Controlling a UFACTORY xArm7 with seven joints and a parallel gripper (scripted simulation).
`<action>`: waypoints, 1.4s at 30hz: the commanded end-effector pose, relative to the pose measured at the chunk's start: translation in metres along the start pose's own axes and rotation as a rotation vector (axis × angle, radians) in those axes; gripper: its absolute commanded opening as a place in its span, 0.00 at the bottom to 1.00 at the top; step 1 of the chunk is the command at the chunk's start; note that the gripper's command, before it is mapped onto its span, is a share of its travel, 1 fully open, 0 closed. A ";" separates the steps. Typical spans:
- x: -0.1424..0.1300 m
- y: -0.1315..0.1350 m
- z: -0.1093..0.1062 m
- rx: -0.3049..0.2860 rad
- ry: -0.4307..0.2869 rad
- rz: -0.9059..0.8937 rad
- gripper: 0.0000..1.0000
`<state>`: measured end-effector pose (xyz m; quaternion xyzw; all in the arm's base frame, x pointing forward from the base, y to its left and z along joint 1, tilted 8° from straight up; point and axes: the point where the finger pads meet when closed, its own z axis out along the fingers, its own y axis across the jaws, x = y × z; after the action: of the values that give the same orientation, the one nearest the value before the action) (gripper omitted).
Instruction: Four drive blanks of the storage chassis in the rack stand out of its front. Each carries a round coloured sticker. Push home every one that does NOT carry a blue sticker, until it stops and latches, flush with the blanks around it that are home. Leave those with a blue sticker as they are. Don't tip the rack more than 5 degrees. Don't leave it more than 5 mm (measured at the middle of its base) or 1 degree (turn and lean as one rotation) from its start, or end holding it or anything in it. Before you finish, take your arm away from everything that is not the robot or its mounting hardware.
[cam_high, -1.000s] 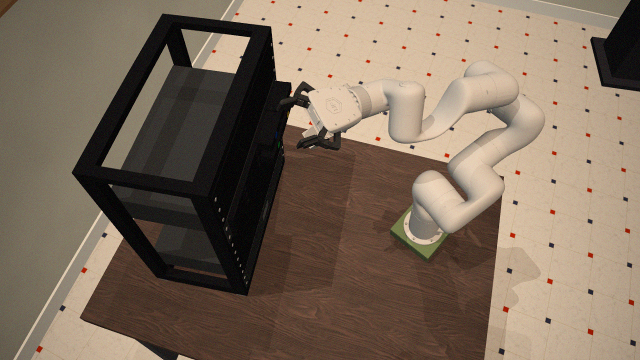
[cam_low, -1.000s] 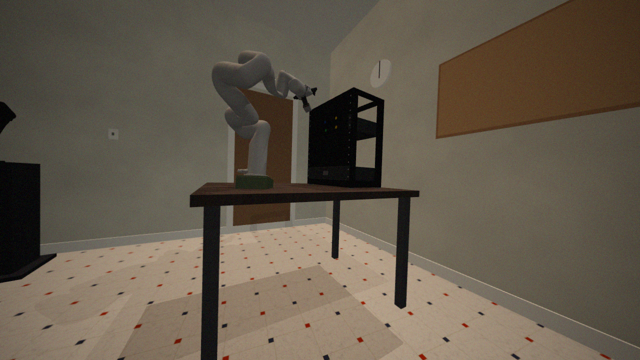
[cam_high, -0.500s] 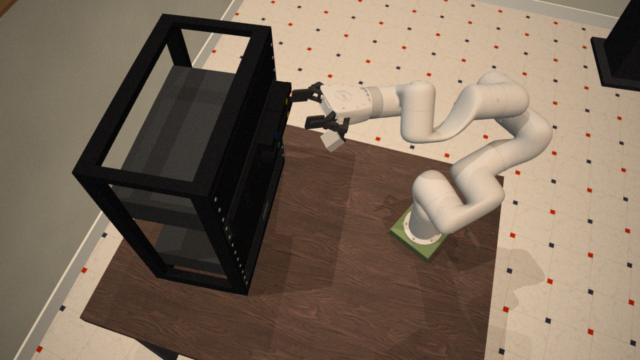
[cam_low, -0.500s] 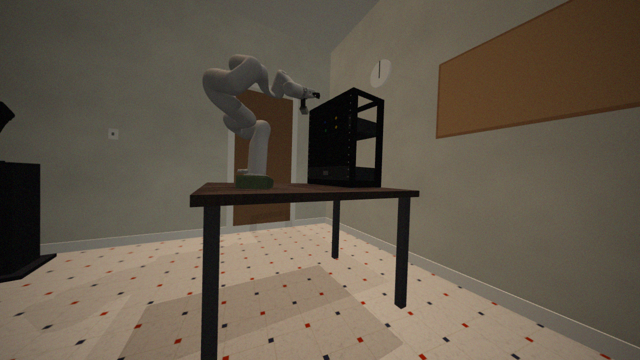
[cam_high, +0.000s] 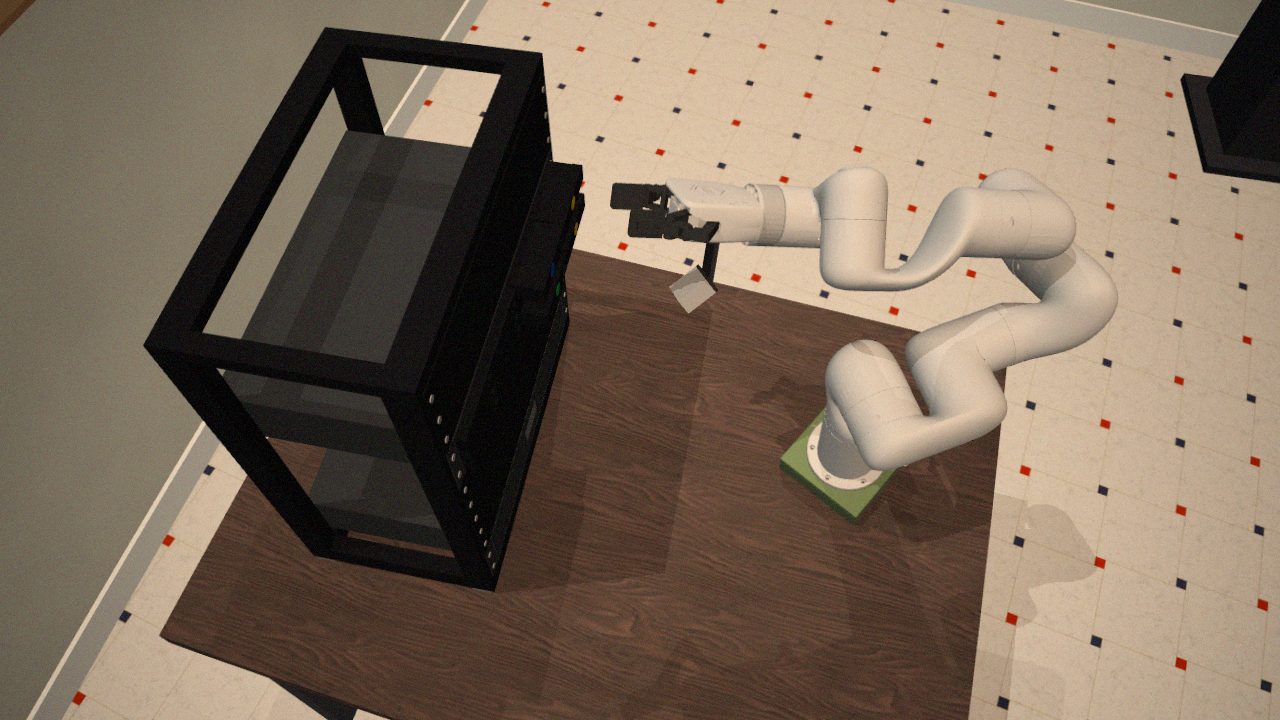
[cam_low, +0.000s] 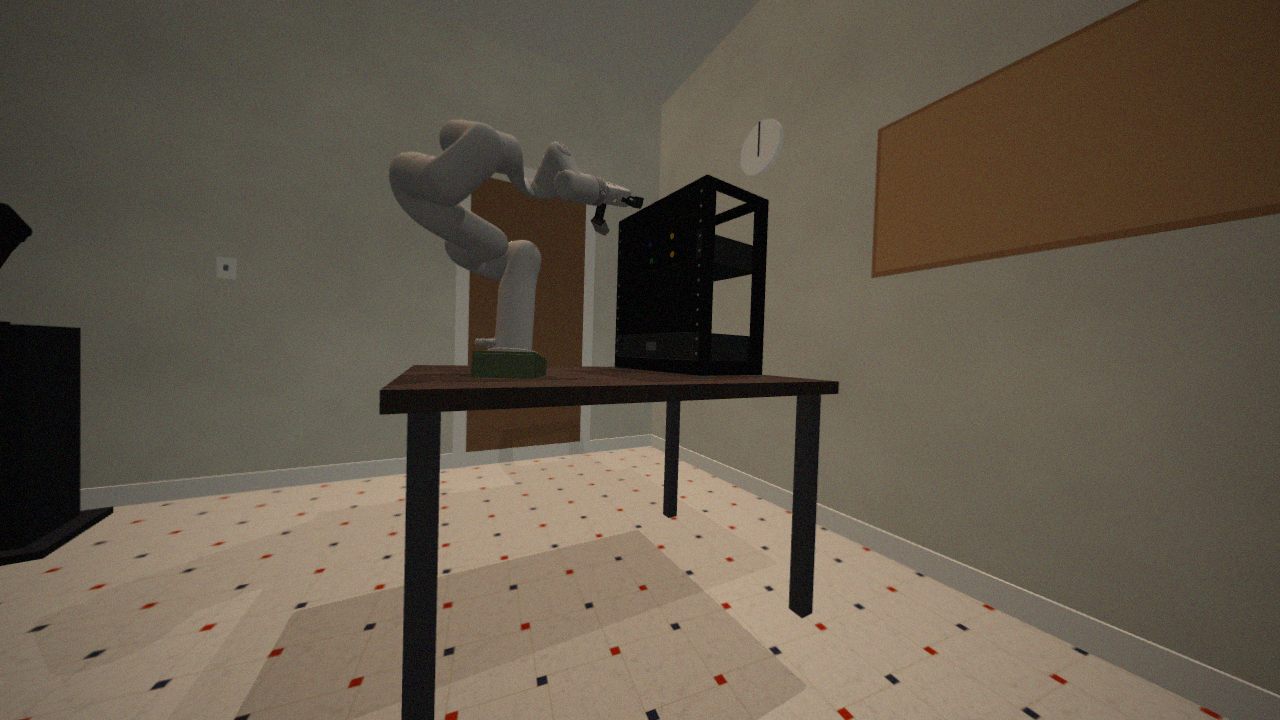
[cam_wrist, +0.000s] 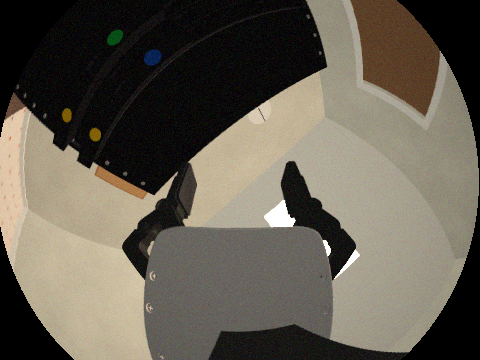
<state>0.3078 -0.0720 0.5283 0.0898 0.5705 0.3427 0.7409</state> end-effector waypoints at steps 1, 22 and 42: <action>0.003 -0.012 -0.012 0.047 -0.018 0.090 1.00; 0.033 -0.054 -0.056 0.204 -0.080 0.466 1.00; 0.062 -0.075 -0.084 0.295 -0.128 0.730 1.00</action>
<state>0.2712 -0.1107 0.4157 0.4035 0.5020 0.4875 0.5895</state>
